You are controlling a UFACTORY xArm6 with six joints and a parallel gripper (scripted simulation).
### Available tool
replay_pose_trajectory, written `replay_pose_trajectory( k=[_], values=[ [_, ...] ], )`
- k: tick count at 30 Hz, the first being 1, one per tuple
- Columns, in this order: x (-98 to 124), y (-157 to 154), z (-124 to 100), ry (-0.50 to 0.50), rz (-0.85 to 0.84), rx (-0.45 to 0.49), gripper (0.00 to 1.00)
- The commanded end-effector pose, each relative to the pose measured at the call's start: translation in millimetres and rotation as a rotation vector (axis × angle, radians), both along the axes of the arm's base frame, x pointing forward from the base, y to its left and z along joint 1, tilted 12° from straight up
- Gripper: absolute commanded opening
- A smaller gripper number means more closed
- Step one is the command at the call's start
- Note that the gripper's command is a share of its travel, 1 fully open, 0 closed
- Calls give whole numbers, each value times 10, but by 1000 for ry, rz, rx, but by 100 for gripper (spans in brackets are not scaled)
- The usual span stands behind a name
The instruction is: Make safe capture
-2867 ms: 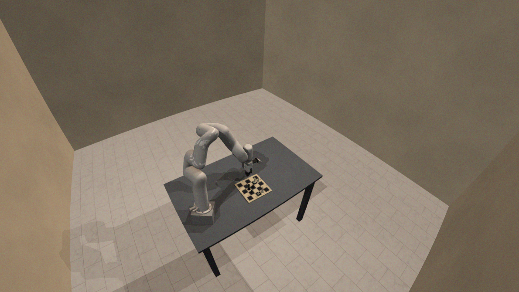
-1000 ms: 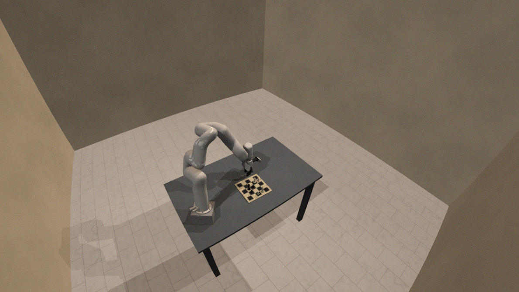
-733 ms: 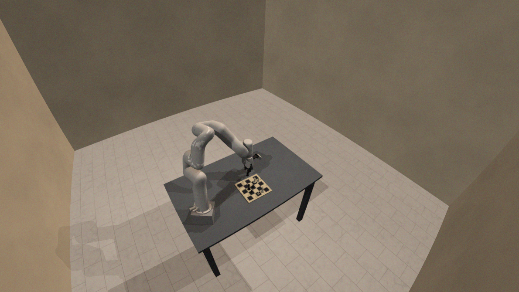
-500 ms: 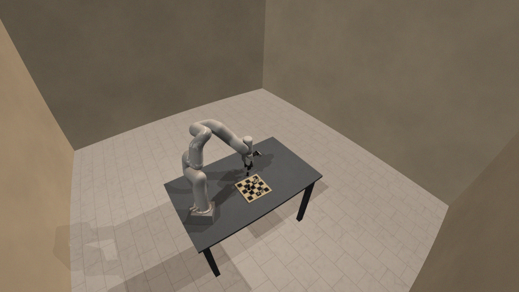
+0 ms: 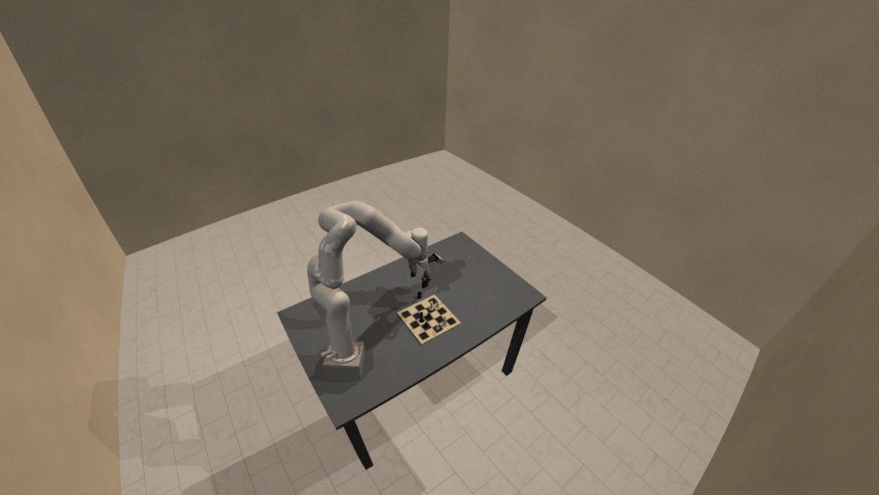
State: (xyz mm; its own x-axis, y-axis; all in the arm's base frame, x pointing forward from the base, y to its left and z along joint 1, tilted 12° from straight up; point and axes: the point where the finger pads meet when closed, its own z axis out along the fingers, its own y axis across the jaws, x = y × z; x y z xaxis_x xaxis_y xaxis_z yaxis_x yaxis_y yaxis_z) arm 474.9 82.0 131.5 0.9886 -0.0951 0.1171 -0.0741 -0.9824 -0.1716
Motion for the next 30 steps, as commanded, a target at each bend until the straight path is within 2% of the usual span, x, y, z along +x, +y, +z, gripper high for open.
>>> replay_pose_trajectory(
  k=[1, 18, 26, 30],
  values=[
    [14, 0, 21, -5, 0, 1, 100],
    [16, -25, 19, -9, 25, -3, 100],
    [25, -134, 12, -27, 138, -20, 100],
    [33, -268, 3, -48, 276, -40, 100]
  ],
)
